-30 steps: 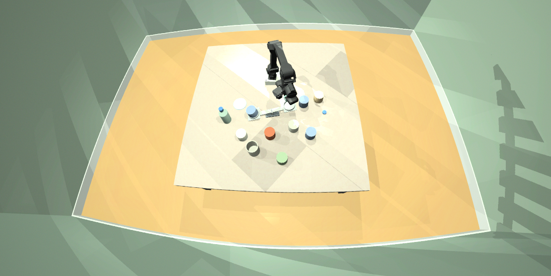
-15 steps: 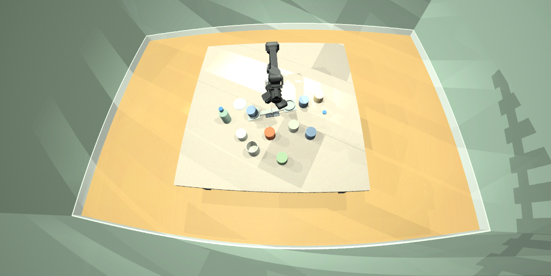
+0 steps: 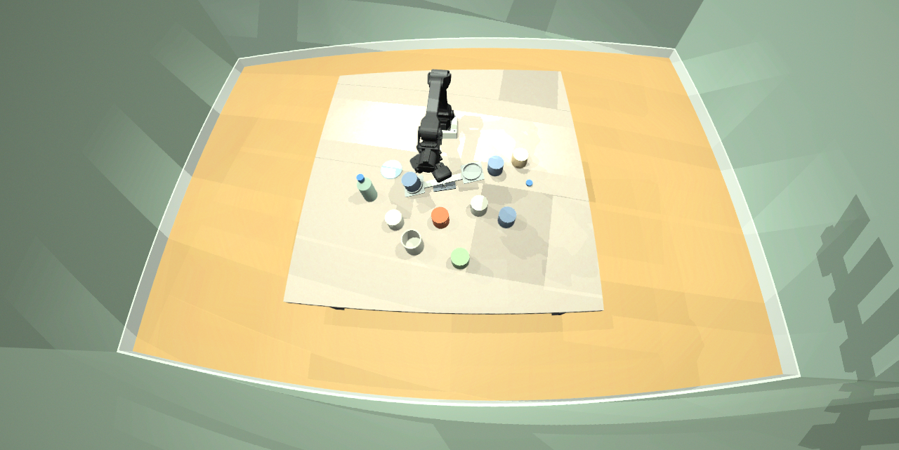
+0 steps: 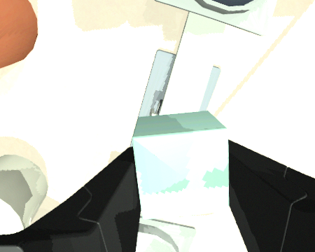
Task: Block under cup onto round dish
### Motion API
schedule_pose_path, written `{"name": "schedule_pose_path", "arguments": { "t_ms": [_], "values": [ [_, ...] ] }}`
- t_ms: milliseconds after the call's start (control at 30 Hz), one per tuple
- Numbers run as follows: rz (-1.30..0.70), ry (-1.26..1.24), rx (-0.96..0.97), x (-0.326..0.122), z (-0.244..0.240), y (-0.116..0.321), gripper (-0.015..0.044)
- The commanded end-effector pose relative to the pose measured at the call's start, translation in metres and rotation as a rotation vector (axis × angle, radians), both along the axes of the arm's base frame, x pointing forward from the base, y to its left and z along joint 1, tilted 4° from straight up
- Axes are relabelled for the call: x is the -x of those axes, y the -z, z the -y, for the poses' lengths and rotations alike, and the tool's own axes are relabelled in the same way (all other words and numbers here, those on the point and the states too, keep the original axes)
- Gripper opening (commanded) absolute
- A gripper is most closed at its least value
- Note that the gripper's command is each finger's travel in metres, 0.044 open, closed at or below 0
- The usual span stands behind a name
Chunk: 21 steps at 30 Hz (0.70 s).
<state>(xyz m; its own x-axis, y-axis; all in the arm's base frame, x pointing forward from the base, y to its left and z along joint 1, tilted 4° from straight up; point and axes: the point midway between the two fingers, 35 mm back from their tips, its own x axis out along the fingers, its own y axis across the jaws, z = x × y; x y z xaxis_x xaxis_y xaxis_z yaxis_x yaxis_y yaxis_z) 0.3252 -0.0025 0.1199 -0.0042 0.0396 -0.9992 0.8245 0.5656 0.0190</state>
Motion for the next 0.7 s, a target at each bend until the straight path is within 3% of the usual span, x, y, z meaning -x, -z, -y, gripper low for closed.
{"name": "schedule_pose_path", "arguments": {
  "t_ms": [0,667],
  "values": [
    [-0.001,-0.009,0.007,-0.001,0.015,0.006,0.0000],
    [-0.008,-0.002,0.017,0.013,0.106,0.032,0.0000]
  ]
}}
